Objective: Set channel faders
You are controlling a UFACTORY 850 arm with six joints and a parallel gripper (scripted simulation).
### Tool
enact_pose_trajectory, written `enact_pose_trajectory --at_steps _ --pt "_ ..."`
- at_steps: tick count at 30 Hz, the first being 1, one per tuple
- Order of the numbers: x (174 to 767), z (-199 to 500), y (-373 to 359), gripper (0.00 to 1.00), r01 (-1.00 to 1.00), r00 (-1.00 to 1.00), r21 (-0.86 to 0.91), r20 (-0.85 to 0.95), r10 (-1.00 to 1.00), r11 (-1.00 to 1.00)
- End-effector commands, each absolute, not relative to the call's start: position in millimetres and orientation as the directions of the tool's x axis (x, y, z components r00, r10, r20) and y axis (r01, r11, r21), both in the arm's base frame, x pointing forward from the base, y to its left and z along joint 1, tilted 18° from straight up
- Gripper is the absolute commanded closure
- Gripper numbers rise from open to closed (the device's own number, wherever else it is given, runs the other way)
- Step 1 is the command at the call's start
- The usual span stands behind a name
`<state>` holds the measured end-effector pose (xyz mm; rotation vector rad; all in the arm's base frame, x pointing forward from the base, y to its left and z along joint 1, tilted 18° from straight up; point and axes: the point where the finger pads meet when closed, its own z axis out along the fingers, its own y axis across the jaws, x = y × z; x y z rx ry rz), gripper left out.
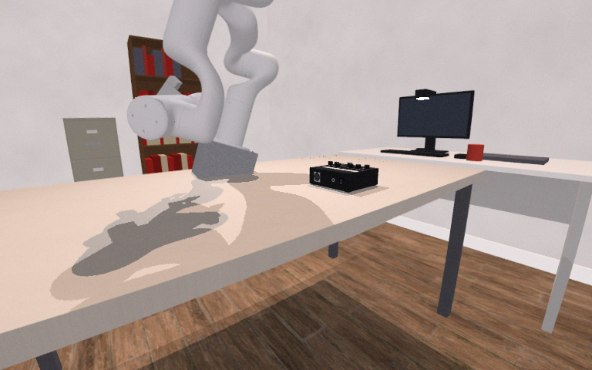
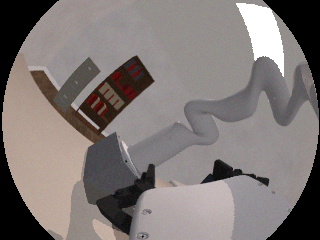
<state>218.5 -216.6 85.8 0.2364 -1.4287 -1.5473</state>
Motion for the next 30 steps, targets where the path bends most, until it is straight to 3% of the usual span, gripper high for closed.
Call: enact_pose_trajectory --at_steps 1,20,30 --pt "219 86 -217 0.0 0.508 -0.503 0.844 0.452 -0.737 0.171" --pt "221 86 -215 0.0 0.496 -0.511 0.851 0.447 -0.734 0.173" --pt "285 79 -147 0.0 0.076 -0.685 0.966 0.23 -0.692 0.246"
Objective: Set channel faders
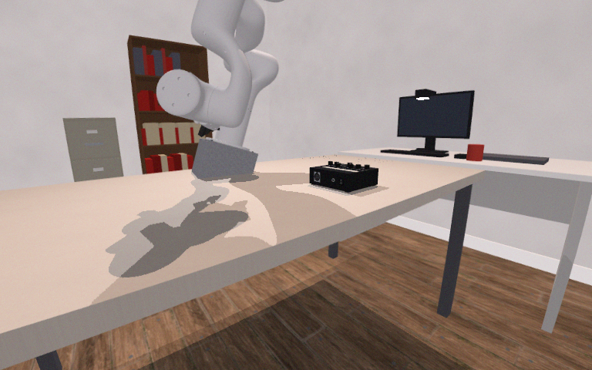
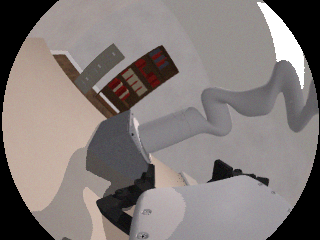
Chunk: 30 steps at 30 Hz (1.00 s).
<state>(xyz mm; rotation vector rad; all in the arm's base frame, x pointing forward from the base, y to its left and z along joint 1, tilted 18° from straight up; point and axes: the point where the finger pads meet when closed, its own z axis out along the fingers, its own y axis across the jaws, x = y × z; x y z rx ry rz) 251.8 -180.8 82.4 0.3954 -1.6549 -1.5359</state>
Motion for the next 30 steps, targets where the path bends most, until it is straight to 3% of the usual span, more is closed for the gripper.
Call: enact_pose_trajectory --at_steps 1,15,19,21,22,27,30 --pt "285 79 -147 0.0 0.072 -0.686 0.966 0.228 -0.691 0.247" --pt "374 78 -63 0.0 -0.497 -0.653 0.812 -0.118 -0.748 0.306" --pt "412 85 -29 0.0 -0.676 -0.569 0.674 -0.222 -0.792 0.297" --pt "412 85 -29 0.0 -0.676 -0.569 0.674 -0.222 -0.792 0.297" --pt "429 91 -13 0.0 -0.764 -0.509 0.58 -0.269 -0.818 0.284" --pt "445 98 2 0.0 -0.842 -0.438 0.47 -0.307 -0.845 0.265" --pt "472 113 28 0.0 -0.927 -0.324 0.302 -0.338 -0.884 0.225"
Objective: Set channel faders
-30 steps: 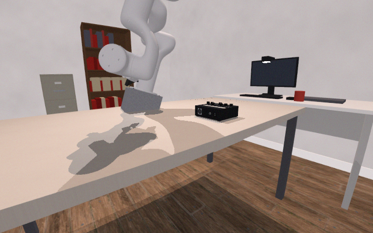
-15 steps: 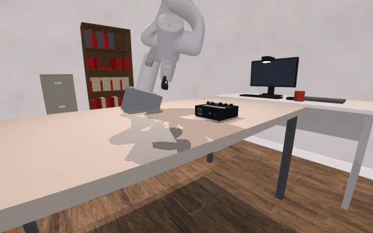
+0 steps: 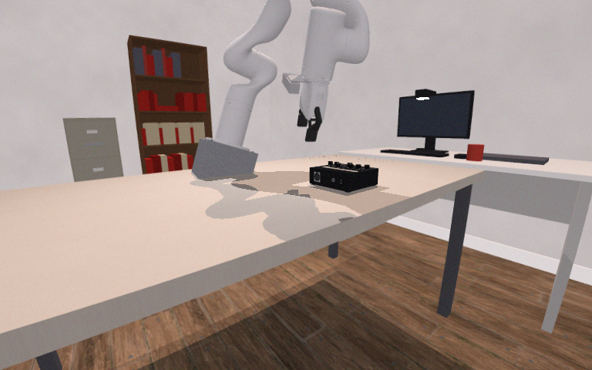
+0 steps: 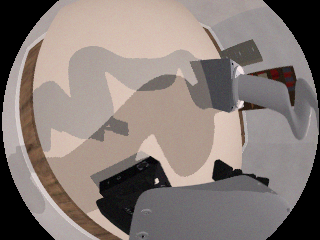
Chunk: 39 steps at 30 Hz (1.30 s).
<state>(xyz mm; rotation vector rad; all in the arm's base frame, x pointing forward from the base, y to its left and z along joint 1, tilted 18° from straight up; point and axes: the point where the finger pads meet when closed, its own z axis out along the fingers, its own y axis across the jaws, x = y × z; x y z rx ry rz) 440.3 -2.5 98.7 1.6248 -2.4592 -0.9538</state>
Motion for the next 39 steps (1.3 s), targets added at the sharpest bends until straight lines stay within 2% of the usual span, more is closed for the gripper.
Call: enact_pose_trajectory --at_steps 1,2,5,8,11,14,35,39 --pt "472 113 28 0.0 -0.93 -0.319 0.293 -0.339 -0.885 0.223" --pt "472 113 28 0.0 -0.93 -0.319 0.293 -0.339 -0.885 0.223" --pt "491 130 49 0.0 -0.973 -0.22 0.146 -0.341 -0.914 0.179" --pt "491 130 49 0.0 -0.973 -0.22 0.146 -0.341 -0.914 0.179" --pt "507 148 68 0.0 -0.991 -0.126 0.006 -0.324 -0.938 0.132" --pt "512 155 75 0.0 -0.993 -0.093 -0.045 -0.313 -0.945 0.112" --pt "513 156 76 0.0 -0.993 -0.09 -0.049 -0.313 -0.946 0.111" --pt "506 145 96 0.0 -0.995 -0.077 -0.031 -0.37 -0.926 0.095"
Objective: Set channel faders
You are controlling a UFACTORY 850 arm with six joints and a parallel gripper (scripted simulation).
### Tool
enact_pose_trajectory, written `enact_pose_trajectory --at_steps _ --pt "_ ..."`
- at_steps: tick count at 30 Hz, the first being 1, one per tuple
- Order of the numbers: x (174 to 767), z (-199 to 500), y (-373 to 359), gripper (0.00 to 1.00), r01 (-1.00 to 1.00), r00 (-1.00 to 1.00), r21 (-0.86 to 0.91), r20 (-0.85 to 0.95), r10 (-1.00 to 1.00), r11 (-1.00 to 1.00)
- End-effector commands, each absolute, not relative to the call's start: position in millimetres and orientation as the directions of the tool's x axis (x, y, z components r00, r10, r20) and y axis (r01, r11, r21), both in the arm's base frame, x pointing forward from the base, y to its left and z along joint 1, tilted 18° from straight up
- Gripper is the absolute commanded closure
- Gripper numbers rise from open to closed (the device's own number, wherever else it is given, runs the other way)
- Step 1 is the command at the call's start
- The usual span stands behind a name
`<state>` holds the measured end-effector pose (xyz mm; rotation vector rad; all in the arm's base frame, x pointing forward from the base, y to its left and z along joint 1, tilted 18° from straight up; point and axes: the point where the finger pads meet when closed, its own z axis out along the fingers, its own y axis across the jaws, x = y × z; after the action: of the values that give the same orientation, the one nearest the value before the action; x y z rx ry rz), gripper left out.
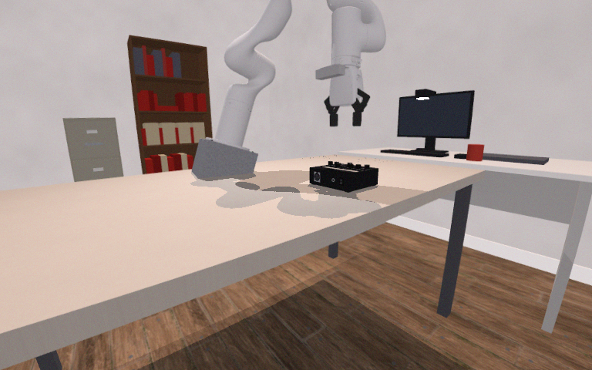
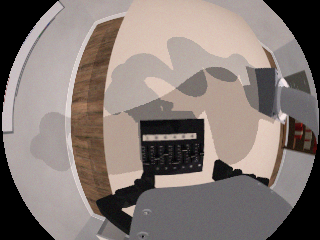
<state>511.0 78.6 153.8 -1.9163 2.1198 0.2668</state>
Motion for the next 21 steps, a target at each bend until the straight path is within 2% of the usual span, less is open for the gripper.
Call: enact_pose_trajectory --at_steps 1,10,21 --pt "504 140 107 0.0 -0.996 -0.07 -0.027 -0.4 -0.914 0.088" --pt "498 114 161 0.0 -0.996 -0.036 -0.051 -0.55 -0.835 0.077" --pt "498 111 165 0.0 -0.995 -0.033 -0.058 -0.561 -0.827 0.079"
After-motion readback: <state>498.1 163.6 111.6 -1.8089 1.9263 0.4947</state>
